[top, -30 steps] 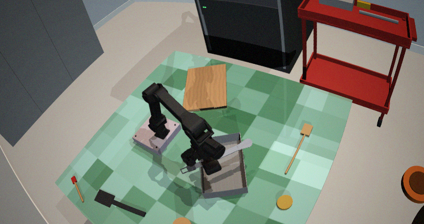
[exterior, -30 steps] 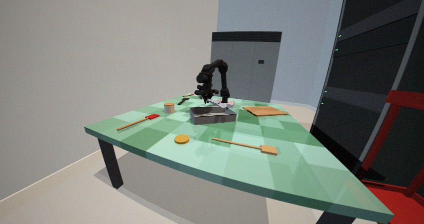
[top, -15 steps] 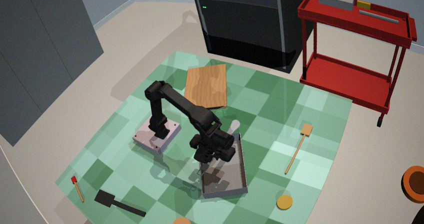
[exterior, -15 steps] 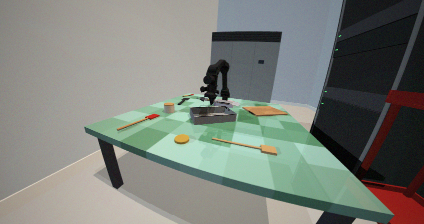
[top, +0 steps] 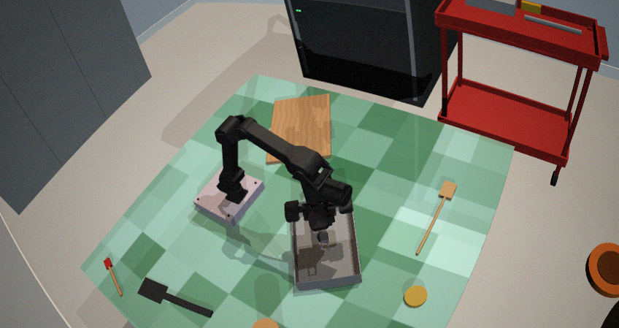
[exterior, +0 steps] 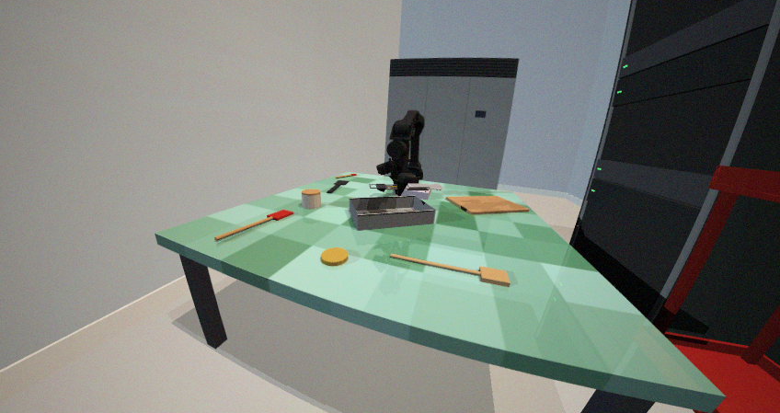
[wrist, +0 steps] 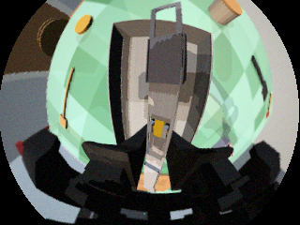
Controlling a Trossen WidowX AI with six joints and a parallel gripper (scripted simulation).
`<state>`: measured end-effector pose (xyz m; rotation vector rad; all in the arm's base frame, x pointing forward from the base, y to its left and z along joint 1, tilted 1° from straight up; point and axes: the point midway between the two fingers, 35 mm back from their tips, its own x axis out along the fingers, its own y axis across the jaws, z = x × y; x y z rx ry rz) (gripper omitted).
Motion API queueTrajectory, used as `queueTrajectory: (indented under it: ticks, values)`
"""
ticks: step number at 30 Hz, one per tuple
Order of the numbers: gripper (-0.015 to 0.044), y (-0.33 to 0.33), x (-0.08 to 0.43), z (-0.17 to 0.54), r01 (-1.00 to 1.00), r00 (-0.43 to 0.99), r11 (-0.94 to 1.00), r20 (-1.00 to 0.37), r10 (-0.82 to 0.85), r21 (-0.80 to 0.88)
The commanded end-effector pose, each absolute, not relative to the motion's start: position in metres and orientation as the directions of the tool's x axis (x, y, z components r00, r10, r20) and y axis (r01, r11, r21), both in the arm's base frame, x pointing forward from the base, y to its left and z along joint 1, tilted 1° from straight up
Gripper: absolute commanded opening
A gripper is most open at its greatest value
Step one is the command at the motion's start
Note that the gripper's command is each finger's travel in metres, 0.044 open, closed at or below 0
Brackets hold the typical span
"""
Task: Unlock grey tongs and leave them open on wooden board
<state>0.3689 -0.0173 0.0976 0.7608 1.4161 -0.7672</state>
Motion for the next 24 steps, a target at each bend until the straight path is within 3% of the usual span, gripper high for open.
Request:
queueTrajectory:
  ticks: [1, 13, 24]
  values:
    - [-0.015, -0.007, 0.371, 0.097, 0.743, 0.016, 0.67, -1.0, -0.004, 0.009]
    - [-0.015, 0.024, 0.372, 0.096, 0.329, 0.017, 0.944, -1.0, 0.0, 0.006]
    - [-0.015, 0.053, 0.371, 0.094, -0.124, 0.019, 0.992, -1.0, 0.003, 0.001]
